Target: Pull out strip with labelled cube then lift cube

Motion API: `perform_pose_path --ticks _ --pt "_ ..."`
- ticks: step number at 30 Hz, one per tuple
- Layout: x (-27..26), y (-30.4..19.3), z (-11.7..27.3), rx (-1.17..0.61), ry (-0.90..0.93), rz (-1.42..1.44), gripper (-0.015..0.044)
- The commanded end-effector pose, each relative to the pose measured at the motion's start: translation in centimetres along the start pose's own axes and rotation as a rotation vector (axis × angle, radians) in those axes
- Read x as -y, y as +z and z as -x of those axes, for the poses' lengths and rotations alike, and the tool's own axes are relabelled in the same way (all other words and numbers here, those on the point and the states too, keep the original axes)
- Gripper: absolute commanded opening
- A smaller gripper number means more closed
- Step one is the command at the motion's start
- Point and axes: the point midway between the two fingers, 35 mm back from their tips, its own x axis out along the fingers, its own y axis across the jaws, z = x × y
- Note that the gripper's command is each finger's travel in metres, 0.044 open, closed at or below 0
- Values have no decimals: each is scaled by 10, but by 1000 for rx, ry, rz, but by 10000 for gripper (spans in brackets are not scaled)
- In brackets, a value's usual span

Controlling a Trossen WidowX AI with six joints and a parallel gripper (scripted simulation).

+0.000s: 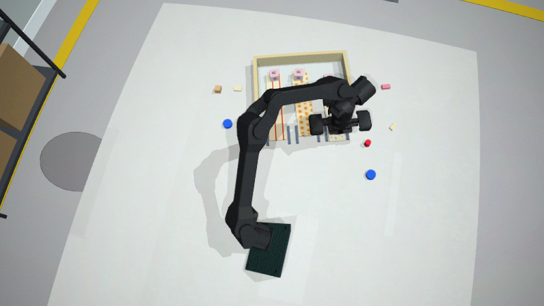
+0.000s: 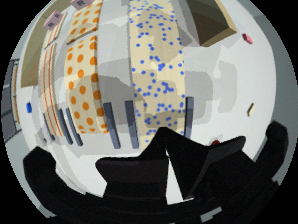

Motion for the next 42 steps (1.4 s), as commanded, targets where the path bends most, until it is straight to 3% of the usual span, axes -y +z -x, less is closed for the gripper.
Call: perform_pose_path --ticks 1,42 --pt "0 -11 -4 -17 4 -5 0" --pt "0 -74 -4 -20 3 -7 0"
